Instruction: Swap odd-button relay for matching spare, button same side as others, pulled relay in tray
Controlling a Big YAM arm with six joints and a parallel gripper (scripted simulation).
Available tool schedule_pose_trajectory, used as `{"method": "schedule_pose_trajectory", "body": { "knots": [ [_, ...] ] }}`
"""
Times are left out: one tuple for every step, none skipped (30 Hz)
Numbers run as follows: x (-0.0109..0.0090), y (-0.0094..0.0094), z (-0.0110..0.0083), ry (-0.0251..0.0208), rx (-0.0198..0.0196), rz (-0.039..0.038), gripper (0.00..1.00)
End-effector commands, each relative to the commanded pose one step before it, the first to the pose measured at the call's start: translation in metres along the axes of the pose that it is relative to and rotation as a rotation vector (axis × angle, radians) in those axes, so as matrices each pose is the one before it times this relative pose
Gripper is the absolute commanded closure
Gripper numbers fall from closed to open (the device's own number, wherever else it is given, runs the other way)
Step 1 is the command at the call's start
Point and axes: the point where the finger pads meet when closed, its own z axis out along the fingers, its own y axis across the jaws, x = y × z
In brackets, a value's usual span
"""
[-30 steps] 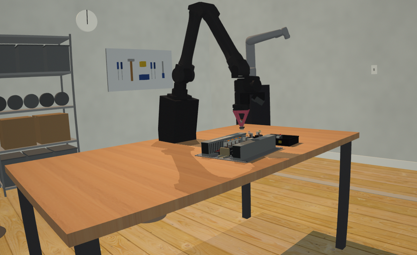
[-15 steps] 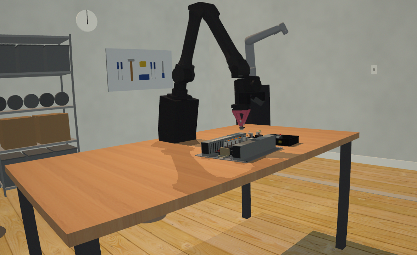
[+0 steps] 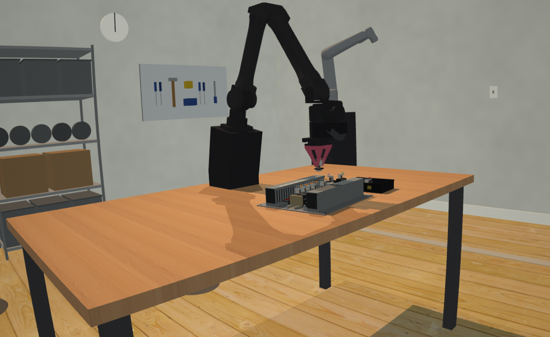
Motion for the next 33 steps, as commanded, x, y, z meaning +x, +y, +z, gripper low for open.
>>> {"method": "schedule_pose_trajectory", "body": {
  "knots": [
    [-0.01171, 0.00039, -0.01029, -0.02605, 0.00005, 0.08039, 1.0],
    [0.0, -0.00001, 0.0, -0.00001, 0.00003, 0.00188, 1.0],
    [0.0, 0.0, 0.0, -0.00001, 0.00003, 0.00029, 1.0],
    [0.0, 0.0, 0.0, -0.00001, 0.00002, 0.00029, 1.0],
    [0.0, 0.0, 0.0, -0.00001, 0.00002, 0.00189, 1.0],
    [0.0, 0.0, 0.0, -0.00001, 0.00002, 0.00471, 1.0],
    [0.0, -0.00001, 0.0, -0.00001, 0.00002, 0.00838, 1.0],
    [0.0, -0.00001, 0.0, 0.0, 0.00002, 0.01257, 1.0],
    [0.0, -0.00001, 0.0, 0.0, 0.00002, 0.01698, 1.0],
    [0.0, -0.00001, 0.0, 0.0, 0.00003, 0.02134, 1.0],
    [0.0, -0.00001, 0.0, 0.0, 0.00003, 0.0254, 1.0],
    [0.0, 0.0, 0.0, 0.0, 0.0, 0.0, 1.0],
    [0.0, 0.0, 0.0, 0.0, 0.0, 0.0, 1.0],
    [0.0, -0.00001, 0.0, 0.0, 0.00003, 0.02899, 1.0],
    [0.0, -0.00001, 0.0, 0.0, 0.00004, 0.03195, 1.0],
    [0.0, -0.00001, 0.0, 0.0, 0.00004, 0.03416, 1.0],
    [0.0, -0.00001, 0.0, 0.0, 0.00005, 0.03551, 1.0],
    [0.0, -0.00001, 0.0, 0.0, 0.00005, 0.03597, 1.0],
    [0.0, -0.00001, 0.0, 0.0, 0.00005, 0.03551, 1.0],
    [0.0, -0.00001, 0.0, 0.0, 0.00006, 0.03415, 1.0],
    [0.0, -0.00001, 0.0, 0.0, 0.00006, 0.03195, 1.0],
    [0.0, -0.00001, 0.0, 0.0, 0.00006, 0.02898, 1.0],
    [0.0, -0.00001, 0.0, 0.0, 0.00006, 0.02539, 1.0],
    [0.0, -0.00001, 0.0, 0.0, 0.00006, 0.02131, 1.0],
    [0.0, -0.00001, 0.0, 0.0, 0.00005, 0.01696, 1.0],
    [0.0, -0.00001, 0.0, 0.0, 0.00005, 0.01256, 1.0],
    [0.0, -0.00001, 0.0, 0.0, 0.00005, 0.00837, 1.0],
    [0.0, -0.00001, 0.0, 0.0, 0.00004, 0.0047, 1.0],
    [0.0, 0.0, 0.0, 0.0, 0.0, 0.0, 1.0],
    [0.0, 0.0, 0.0, 0.0, 0.0, 0.0, 1.0],
    [0.0, -0.00001, 0.0, 0.0, 0.00003, 0.00188, 1.0],
    [0.0, -0.00001, 0.0, 0.0, 0.00003, 0.00029, 1.0],
    [0.0, -0.00001, 0.0, 0.0, 0.00003, 0.00029, 1.0]
  ]
}}
